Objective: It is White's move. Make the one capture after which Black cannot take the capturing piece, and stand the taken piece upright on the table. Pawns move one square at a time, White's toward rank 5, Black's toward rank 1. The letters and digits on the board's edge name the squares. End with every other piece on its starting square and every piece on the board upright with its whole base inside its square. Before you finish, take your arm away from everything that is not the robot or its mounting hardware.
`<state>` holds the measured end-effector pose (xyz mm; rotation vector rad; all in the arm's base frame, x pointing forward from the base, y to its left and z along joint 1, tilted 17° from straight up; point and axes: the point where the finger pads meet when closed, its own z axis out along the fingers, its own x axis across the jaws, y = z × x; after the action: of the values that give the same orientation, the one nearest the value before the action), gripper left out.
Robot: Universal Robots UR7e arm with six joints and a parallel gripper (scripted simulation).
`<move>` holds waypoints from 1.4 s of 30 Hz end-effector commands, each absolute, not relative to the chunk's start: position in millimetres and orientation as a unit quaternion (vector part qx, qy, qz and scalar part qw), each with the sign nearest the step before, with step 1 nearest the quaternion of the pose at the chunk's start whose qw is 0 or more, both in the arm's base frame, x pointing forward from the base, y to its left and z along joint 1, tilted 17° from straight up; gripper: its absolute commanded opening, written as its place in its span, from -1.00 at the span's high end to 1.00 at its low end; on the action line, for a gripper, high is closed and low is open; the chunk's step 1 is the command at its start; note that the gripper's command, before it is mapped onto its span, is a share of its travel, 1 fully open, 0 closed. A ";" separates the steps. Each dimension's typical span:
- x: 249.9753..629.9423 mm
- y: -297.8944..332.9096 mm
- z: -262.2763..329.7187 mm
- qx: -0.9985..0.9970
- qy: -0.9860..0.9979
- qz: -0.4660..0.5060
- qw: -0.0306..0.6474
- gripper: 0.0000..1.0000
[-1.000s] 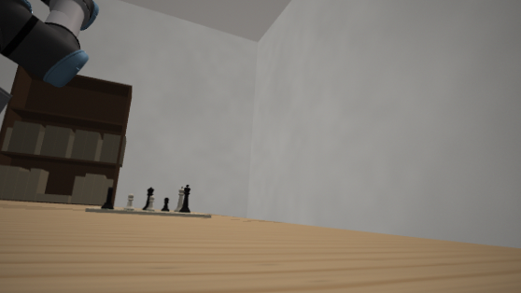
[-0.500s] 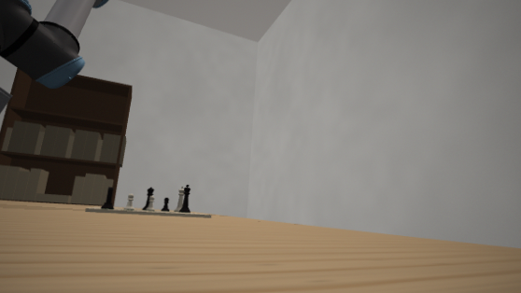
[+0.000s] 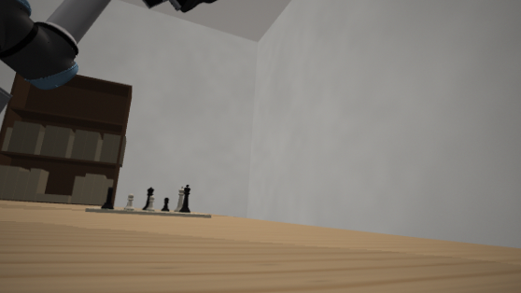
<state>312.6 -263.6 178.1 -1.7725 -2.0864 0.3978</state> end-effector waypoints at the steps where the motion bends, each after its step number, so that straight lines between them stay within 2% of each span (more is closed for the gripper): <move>1: 369.1 -261.7 162.3 -0.631 -0.733 0.136 0.214 -1.00; 8: 442.9 -240.0 126.7 -0.631 -0.722 0.137 0.247 -1.00; 12: 452.6 -235.7 120.8 -0.631 -0.720 0.138 0.252 -1.00; 24: 545.6 -169.1 42.7 -0.631 -0.696 0.158 0.304 -1.00; 42: 599.1 -81.6 -45.4 -0.630 -0.666 0.195 0.348 -1.00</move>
<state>587.4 -100.3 -26.9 -1.6445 -1.7564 0.4821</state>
